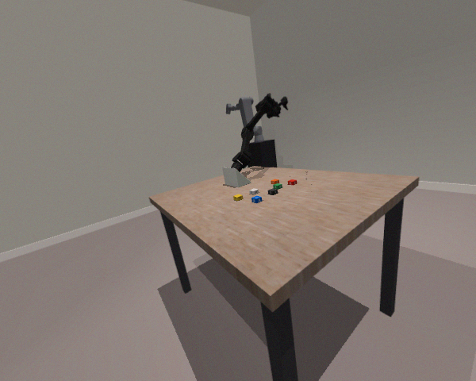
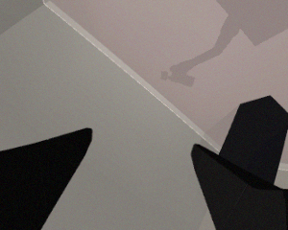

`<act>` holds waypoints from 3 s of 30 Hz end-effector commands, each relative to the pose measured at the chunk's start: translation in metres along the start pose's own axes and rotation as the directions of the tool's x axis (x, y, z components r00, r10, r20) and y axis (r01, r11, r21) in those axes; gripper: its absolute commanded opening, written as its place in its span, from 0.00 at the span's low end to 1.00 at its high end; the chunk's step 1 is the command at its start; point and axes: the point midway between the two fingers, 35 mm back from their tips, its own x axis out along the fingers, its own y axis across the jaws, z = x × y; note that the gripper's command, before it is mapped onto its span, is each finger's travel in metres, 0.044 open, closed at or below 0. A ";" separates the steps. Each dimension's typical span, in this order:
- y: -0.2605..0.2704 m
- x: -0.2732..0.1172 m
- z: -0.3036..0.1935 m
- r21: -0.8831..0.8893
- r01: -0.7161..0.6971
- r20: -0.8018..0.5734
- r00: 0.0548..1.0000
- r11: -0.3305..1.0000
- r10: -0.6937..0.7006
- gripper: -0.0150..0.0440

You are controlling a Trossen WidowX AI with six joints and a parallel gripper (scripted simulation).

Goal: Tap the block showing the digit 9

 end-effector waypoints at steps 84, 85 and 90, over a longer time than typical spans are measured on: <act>0.028 -0.499 0.729 -0.471 0.851 0.737 0.525 0.233 -0.427 0.93; 0.028 -0.499 0.729 -0.471 0.851 0.737 0.525 0.233 -0.427 0.93; 0.033 -0.484 0.720 -0.471 0.851 0.736 0.525 0.234 -0.427 0.93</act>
